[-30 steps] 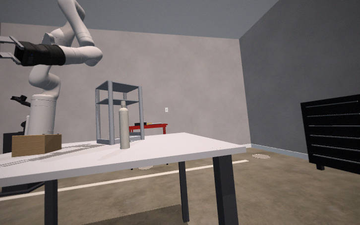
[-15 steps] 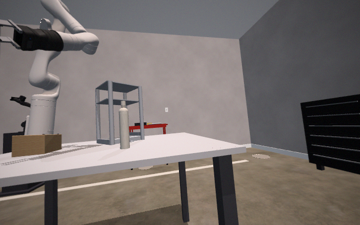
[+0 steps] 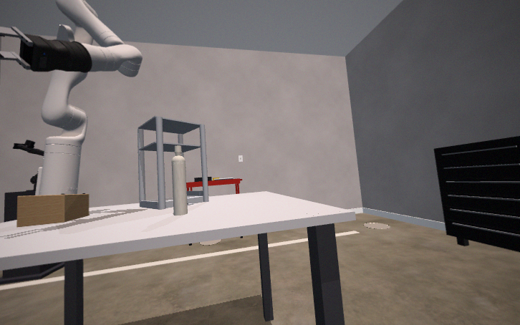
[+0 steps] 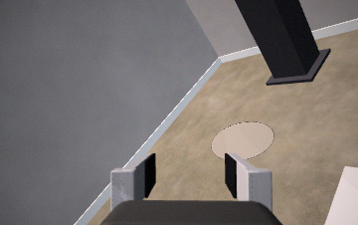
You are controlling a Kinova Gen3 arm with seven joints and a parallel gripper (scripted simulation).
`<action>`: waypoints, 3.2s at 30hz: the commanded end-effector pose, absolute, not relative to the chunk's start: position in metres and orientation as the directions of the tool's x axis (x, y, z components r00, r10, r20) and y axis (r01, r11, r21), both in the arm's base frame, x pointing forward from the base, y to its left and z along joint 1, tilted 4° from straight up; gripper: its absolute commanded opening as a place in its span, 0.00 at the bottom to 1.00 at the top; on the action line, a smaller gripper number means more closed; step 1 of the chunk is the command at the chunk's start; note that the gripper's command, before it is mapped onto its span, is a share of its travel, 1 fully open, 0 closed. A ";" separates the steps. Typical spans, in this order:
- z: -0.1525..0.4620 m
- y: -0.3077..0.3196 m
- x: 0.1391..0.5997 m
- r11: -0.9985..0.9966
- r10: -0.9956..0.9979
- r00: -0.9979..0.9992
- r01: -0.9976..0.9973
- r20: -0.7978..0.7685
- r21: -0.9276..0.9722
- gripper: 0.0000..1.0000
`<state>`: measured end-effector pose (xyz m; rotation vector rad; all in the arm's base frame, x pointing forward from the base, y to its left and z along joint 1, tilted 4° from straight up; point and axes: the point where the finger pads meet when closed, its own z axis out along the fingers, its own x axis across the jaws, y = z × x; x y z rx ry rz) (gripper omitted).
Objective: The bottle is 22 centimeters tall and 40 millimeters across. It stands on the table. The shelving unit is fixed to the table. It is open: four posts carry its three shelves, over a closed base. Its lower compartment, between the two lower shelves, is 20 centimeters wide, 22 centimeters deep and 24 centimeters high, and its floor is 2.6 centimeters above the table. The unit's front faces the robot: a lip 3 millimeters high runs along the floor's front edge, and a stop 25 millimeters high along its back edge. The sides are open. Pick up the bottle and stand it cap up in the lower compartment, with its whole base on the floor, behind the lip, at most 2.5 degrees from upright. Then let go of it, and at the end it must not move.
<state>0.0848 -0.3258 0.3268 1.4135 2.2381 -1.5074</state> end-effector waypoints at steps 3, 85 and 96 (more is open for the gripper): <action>0.323 -0.321 0.090 0.095 0.661 -0.556 0.728 -0.504 -0.679 1.00; 0.279 -0.155 0.420 0.631 0.772 -0.636 0.767 0.009 0.121 1.00; 0.275 -0.152 0.422 0.635 0.751 -0.660 0.731 0.023 0.251 1.00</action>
